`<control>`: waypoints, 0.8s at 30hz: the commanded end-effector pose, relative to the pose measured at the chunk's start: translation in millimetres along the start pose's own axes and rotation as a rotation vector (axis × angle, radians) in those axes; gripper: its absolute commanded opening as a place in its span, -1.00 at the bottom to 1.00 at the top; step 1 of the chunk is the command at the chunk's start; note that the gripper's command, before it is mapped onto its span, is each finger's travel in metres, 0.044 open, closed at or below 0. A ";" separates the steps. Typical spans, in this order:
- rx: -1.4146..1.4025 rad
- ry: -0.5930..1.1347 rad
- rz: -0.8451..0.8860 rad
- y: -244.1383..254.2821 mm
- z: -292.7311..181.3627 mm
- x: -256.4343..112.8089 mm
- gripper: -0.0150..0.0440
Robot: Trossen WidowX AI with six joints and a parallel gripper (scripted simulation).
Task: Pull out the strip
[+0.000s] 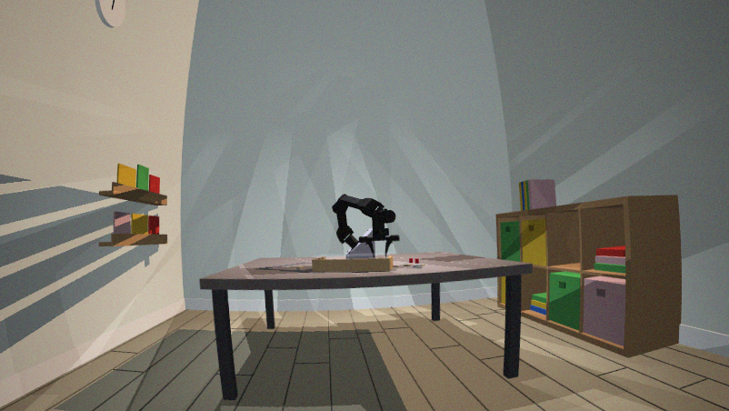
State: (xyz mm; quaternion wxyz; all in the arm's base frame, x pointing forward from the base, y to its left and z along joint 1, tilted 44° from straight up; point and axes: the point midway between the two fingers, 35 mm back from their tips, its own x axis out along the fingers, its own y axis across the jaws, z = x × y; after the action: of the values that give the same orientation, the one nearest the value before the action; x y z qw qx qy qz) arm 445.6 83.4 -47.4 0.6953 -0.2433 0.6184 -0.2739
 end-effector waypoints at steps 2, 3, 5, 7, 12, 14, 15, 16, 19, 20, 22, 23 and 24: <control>-0.011 0.003 -0.008 -0.9 -1.8 10.4 0.36; -0.011 0.003 -0.008 -1.0 -1.8 12.0 0.36; -0.011 0.003 -0.009 -1.1 -1.9 15.3 0.36; -0.011 0.003 -0.009 -1.2 -2.0 18.5 0.36; -0.011 0.003 -0.010 -1.6 -2.5 26.6 0.36; -0.011 0.003 -0.010 -1.8 -2.7 29.6 0.36; -0.011 0.003 -0.010 -1.9 -2.8 30.4 0.36; -0.011 0.003 -0.010 -1.9 -2.8 30.6 0.36; -0.011 0.003 -0.010 -1.9 -2.8 30.6 0.36; -0.011 0.003 -0.010 -1.9 -2.8 30.6 0.36; 0.000 0.001 -0.003 -1.5 -1.1 28.3 0.18; 0.000 0.001 -0.003 -1.5 -1.1 28.3 0.09; 0.000 0.001 -0.003 -1.5 -1.1 28.3 0.00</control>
State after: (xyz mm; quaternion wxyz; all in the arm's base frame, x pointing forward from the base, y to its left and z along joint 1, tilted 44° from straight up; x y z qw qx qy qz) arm 446.7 63.0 -67.3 0.6944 -0.2442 0.6185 -0.2751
